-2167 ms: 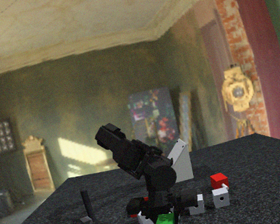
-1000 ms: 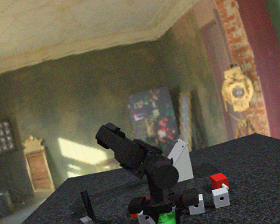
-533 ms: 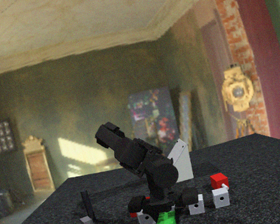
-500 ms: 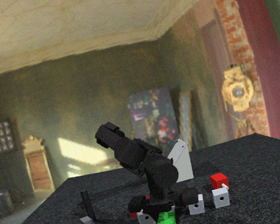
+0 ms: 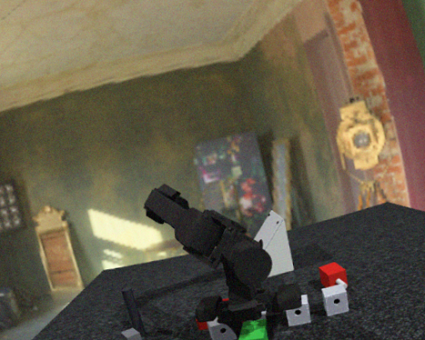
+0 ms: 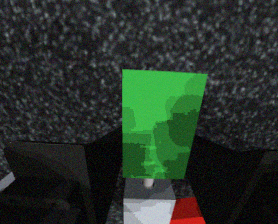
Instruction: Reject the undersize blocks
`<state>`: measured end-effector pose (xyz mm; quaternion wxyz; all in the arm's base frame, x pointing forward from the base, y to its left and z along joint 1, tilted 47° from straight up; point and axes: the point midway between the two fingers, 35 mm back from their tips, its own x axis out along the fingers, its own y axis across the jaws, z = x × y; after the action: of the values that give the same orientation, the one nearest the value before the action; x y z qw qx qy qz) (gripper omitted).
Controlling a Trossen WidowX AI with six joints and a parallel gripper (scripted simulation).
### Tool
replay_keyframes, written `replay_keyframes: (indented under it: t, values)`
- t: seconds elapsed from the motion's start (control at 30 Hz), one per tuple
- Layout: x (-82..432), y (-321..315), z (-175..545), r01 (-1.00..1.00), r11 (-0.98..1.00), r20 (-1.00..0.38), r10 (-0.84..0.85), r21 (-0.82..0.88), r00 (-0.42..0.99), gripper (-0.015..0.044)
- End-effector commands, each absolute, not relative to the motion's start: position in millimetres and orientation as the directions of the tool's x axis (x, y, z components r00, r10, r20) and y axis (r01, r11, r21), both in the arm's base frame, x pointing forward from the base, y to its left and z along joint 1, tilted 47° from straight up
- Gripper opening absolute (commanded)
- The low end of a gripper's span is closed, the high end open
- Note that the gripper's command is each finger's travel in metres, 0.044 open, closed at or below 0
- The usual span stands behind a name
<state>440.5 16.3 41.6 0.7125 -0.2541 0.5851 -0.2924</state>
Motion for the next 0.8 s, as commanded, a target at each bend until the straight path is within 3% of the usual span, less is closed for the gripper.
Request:
replay_keyframes:
  t: [0.0,0.77]
  values:
    - [439.2,20.2,45.4,0.123,0.702,-0.684,-0.712,-0.702,0.159,0.0000]
    - [435.0,16.1,41.1,0.124,0.700,-0.684,-0.714,-0.704,0.148,0.0000]
